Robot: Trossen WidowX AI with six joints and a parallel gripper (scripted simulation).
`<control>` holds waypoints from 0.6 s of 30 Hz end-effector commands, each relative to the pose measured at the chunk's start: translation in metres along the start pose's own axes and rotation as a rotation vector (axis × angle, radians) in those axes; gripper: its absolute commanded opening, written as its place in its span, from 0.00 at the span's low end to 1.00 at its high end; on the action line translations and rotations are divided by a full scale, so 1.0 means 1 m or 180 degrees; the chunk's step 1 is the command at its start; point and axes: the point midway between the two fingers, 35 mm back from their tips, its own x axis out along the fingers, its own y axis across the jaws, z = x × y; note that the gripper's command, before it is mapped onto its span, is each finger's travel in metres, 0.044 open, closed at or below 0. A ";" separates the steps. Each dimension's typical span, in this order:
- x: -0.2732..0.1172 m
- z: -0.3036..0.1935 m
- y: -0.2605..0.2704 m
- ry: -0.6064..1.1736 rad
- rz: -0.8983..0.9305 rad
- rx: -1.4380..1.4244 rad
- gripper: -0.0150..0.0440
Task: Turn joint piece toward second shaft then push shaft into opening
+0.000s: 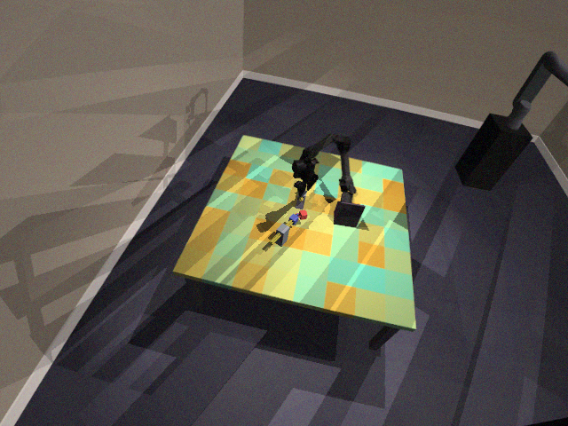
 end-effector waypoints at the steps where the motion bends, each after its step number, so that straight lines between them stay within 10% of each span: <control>1: 0.006 -0.032 0.006 -0.0014 -0.0202 -0.0357 1.00; 18: 0.017 -0.106 0.007 -0.0150 -0.0705 -0.1371 1.00</control>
